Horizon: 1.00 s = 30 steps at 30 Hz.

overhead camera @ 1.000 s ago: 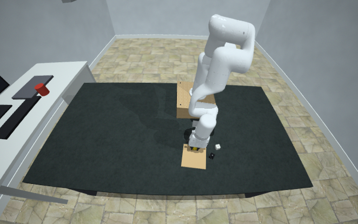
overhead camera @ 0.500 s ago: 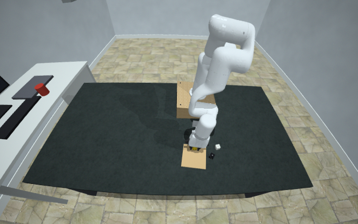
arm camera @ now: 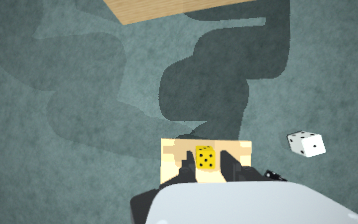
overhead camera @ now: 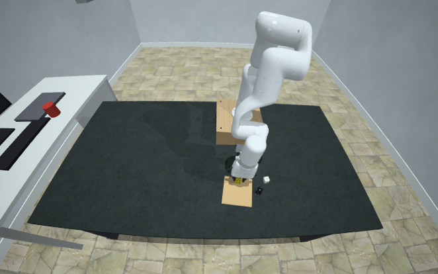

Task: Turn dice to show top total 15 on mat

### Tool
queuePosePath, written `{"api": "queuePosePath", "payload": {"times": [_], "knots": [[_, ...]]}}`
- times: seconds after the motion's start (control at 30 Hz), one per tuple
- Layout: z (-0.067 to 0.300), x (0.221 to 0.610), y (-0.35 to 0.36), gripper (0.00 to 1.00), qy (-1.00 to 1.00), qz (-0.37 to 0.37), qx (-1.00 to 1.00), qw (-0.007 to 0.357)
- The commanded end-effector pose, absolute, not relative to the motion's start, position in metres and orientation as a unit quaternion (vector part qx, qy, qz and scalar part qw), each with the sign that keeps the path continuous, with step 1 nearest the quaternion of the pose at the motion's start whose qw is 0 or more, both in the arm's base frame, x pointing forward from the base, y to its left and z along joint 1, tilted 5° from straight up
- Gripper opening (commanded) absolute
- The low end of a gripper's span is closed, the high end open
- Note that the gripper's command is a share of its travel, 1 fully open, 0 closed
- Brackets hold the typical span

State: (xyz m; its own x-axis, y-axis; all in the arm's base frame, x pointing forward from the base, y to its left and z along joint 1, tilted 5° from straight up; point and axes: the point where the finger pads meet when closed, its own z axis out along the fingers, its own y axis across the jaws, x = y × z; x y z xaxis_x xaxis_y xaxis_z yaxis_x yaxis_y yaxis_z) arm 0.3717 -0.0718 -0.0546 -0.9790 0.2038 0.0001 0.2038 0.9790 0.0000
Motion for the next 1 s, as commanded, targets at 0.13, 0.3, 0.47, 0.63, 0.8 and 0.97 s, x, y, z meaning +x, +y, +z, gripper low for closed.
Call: {"api": "queuePosePath", "payload": {"times": [0.13,0.3,0.47,0.63,0.8,0.97], "knots": [[-0.024,0.372,-0.074,0.42,-0.995,0.000,-0.102,-0.001],[-0.001,0.372,-0.076,0.42,-0.995,0.000,-0.102,-0.001],[0.010,0.372,-0.077,0.42,-0.995,0.000,-0.102,-0.001],[0.011,0.372,-0.077,0.42,-0.995,0.000,-0.102,-0.001],[0.011,0.372,-0.077,1.00,-0.995,0.000,-0.102,-0.001],[0.011,0.372,-0.077,1.00,-0.995,0.000,-0.102,-0.001]]}}
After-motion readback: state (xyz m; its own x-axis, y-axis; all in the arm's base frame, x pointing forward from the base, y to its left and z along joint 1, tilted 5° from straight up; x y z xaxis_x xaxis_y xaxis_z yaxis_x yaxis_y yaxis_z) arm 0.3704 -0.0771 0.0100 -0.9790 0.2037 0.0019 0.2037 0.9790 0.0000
